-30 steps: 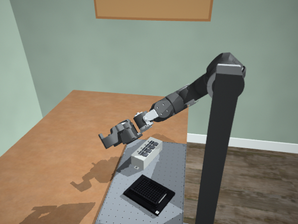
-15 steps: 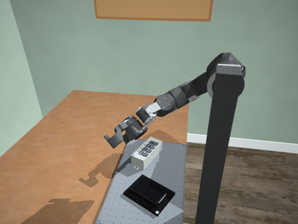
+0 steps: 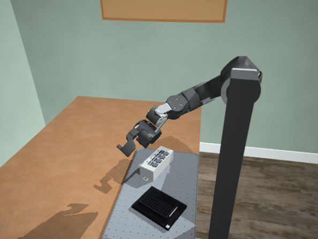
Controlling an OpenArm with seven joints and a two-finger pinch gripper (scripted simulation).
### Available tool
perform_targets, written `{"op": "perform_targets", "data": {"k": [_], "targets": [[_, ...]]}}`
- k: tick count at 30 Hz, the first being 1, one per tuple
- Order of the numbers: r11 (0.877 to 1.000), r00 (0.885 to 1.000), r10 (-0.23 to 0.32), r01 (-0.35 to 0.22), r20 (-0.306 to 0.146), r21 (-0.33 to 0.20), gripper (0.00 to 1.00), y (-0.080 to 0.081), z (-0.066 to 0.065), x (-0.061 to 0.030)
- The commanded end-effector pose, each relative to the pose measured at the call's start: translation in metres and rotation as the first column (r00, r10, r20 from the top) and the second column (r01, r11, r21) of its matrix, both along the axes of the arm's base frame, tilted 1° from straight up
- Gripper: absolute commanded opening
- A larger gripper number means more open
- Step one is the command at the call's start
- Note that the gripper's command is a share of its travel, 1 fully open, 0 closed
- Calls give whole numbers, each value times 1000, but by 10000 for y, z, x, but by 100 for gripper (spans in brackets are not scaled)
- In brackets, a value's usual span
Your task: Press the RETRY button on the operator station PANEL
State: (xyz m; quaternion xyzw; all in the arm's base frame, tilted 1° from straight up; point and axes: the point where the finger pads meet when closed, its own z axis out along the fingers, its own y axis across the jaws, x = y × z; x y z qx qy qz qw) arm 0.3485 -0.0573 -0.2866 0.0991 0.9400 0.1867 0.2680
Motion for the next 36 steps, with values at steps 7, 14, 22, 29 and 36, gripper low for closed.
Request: {"op": "perform_targets", "data": {"k": [7, 14, 22, 29, 36], "targets": [[1000, 1000, 7, -7, -24, 0, 100, 32, -18, -37], [996, 980, -30, 12, -196, -91, 100, -233, -154, -200], [993, 970, -41, 14, -239, -116, 100, -302, -192, -244], [987, 946, -67, 17, -317, -159, 100, -427, -255, -316], [972, 893, -111, 7, -436, -233, 100, -631, -371, -450]]}}
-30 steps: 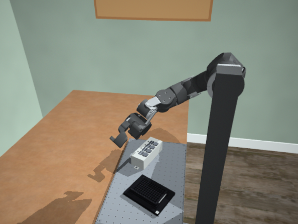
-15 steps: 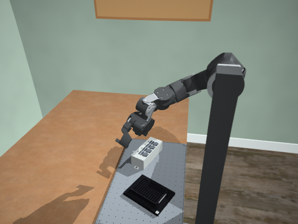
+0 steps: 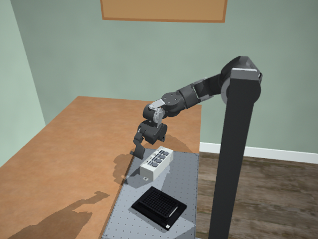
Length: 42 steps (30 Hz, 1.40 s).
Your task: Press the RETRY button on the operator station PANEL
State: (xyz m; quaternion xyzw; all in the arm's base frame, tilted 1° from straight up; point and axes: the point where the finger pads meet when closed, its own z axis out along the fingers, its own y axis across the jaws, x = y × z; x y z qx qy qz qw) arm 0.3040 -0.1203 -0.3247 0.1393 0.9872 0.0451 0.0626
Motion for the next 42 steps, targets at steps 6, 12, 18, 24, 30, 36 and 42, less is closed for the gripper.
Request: {"op": "perform_targets", "data": {"k": [6, 12, 18, 24, 30, 36, 42], "targets": [[1000, 1000, 5, -5, -4, -4, 100, -1, 10, -5], [999, 996, -10, 6, -93, -52, 100, -265, -143, -178], [998, 993, -14, 6, -117, -65, 100, -333, -181, -223], [998, 993, -14, 6, -117, -65, 100, -333, -181, -223], [998, 993, -14, 7, -117, -66, 100, -492, -268, -325], [998, 993, -14, 7, -117, -66, 100, -492, -268, -325], [998, 993, -14, 7, -117, -66, 100, -492, -268, -325]]}}
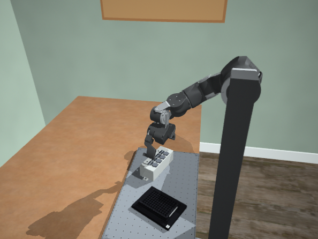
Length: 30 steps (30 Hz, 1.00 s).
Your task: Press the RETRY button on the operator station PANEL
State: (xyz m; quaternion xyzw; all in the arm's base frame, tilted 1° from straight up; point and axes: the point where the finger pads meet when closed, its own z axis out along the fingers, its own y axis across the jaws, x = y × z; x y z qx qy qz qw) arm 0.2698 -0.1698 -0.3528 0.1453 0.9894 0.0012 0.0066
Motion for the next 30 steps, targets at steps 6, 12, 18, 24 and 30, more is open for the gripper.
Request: {"op": "perform_targets", "data": {"k": [6, 12, 18, 24, 30], "targets": [[1000, 1000, 1, -1, 6, 5, 100, 32, 30, 38], [1000, 1000, 1, -1, 6, 5, 100, 32, 30, 38], [1000, 1000, 1, -1, 6, 5, 100, 32, 30, 38], [1000, 1000, 1, -1, 6, 5, 100, 32, 30, 38], [1000, 1000, 1, -1, 6, 5, 100, 32, 30, 38]]}}
